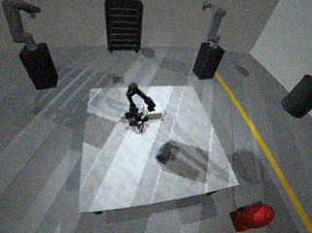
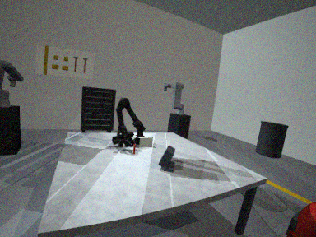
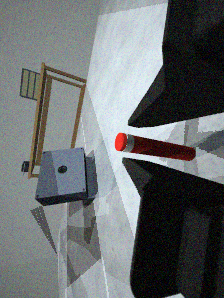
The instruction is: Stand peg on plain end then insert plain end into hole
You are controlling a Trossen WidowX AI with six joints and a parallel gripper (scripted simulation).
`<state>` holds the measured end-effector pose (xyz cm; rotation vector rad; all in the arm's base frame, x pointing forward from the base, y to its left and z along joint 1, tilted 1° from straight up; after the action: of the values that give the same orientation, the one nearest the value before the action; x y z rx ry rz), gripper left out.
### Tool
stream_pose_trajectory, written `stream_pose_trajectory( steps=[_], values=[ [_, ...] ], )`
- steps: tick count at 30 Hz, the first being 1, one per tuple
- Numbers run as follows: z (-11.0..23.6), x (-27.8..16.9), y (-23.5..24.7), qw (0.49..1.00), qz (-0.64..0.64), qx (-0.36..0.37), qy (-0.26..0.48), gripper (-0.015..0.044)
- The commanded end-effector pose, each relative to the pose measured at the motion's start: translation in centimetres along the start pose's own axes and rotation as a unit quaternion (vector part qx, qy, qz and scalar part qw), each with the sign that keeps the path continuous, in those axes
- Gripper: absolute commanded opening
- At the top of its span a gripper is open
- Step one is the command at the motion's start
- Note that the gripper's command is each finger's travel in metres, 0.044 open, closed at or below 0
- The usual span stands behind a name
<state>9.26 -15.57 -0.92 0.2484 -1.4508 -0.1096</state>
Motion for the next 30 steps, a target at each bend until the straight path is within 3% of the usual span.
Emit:
stream_pose_trajectory(
  steps=[1,16,27,30],
  values=[
    [0.00,0.00,0.00,1.000,0.000,0.000,0.000,0.0130],
    [0.00,0.00,0.00,1.000,0.000,0.000,0.000,0.0130],
    [0.00,0.00,0.00,1.000,0.000,0.000,0.000,0.0419],
    [0.00,0.00,0.00,1.000,0.000,0.000,0.000,0.0440]
  ],
)
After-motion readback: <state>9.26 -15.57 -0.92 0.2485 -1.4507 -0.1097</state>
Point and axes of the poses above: the point midway between the two fingers, 35 mm back from their tips, its own z axis back along the fingers, its own y axis across the jaws, x = y × z, the point moved 7 cm from there along z, back along the fingers, and after that the axes turned 14 degrees about -z, right-handed, at the moved point
